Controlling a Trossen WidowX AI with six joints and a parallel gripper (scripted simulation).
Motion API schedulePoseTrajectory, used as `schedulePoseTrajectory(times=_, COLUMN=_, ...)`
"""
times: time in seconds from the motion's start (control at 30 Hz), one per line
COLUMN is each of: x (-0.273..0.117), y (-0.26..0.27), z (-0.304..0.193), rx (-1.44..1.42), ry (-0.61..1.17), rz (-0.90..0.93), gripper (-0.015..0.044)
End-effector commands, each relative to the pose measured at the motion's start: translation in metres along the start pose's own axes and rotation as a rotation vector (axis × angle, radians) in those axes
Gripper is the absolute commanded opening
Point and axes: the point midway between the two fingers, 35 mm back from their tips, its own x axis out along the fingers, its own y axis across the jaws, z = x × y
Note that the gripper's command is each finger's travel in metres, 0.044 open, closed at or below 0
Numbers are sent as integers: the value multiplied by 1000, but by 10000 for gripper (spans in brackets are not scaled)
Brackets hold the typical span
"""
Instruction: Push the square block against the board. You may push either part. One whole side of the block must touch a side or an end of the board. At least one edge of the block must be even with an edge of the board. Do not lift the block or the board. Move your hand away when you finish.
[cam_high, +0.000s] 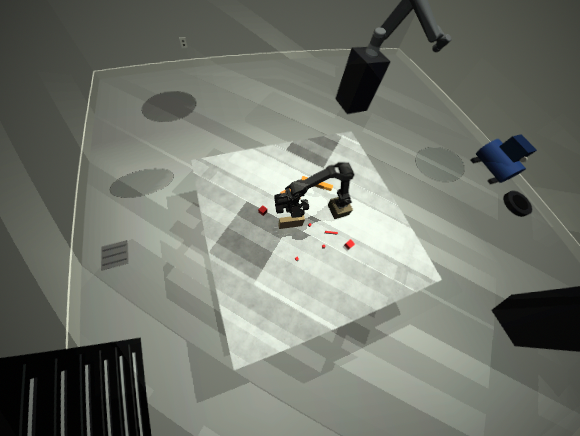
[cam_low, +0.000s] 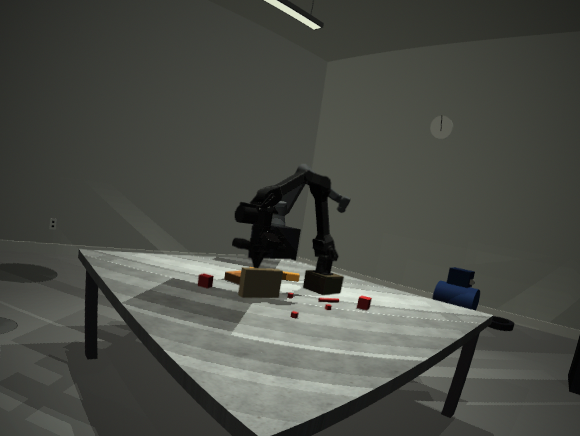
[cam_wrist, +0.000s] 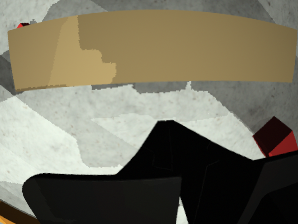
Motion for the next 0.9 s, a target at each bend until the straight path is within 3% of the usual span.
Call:
schedulePoseTrajectory(times=0.0, x=10, y=1, z=0, rx=5, ry=-3, rz=6, gripper=0)
schedulePoseTrajectory(times=0.87, x=9, y=0, z=26, rx=5, ry=-5, rz=6, gripper=0)
